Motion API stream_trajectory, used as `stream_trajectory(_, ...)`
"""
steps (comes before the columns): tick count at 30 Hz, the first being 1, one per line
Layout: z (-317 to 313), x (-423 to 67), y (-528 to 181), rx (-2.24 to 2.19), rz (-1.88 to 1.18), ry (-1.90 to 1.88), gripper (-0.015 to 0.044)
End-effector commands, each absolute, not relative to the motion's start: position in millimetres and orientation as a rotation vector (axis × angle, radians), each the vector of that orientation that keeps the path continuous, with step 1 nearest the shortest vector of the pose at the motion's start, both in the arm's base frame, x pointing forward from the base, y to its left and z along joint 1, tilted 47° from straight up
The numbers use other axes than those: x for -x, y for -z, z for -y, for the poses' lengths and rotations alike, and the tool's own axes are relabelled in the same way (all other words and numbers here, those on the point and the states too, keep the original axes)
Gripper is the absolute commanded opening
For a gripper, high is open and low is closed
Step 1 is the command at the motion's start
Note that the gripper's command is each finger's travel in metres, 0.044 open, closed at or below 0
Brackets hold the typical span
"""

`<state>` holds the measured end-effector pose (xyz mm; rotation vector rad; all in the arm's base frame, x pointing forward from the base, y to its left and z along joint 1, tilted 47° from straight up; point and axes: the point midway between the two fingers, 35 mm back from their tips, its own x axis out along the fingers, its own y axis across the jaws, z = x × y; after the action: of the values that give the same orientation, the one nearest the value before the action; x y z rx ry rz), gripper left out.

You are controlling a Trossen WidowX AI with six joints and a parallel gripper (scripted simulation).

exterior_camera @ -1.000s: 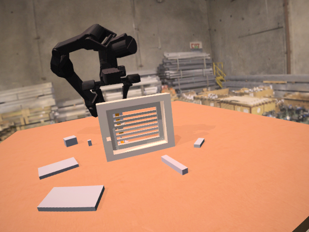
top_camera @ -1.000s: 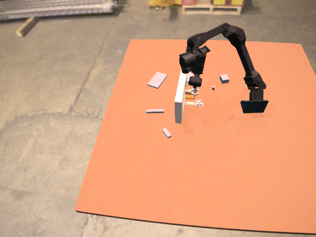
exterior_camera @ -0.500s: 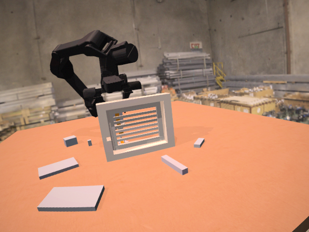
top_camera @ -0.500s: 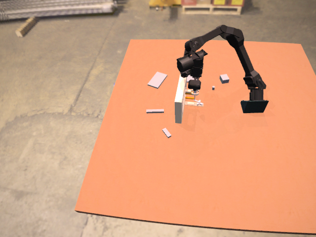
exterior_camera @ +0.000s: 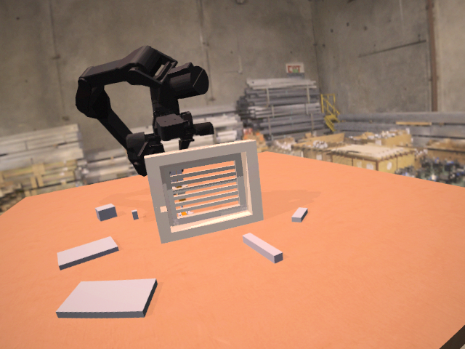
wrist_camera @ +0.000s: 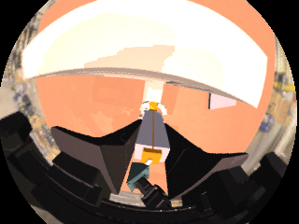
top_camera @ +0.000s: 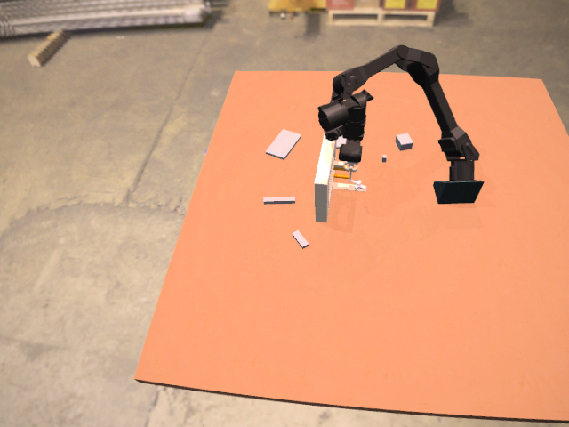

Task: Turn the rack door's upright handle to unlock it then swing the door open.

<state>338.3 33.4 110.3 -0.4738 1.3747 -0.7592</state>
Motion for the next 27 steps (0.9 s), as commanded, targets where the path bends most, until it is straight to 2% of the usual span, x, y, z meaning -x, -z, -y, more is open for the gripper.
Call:
stream_trajectory(1,-31.9,-336.4,-108.1,0.486,-1.386,0.761,0.006)
stream_trajectory(6,-31.9,-336.4,-108.1,0.486,-1.386,0.761,0.0026)
stream_trajectory(11,-31.9,-336.4,-108.1,0.461,-1.371,0.782,0.0025)
stream_trajectory(27,-31.8,-336.4,-108.1,-0.153,-0.961,1.232,0.0025)
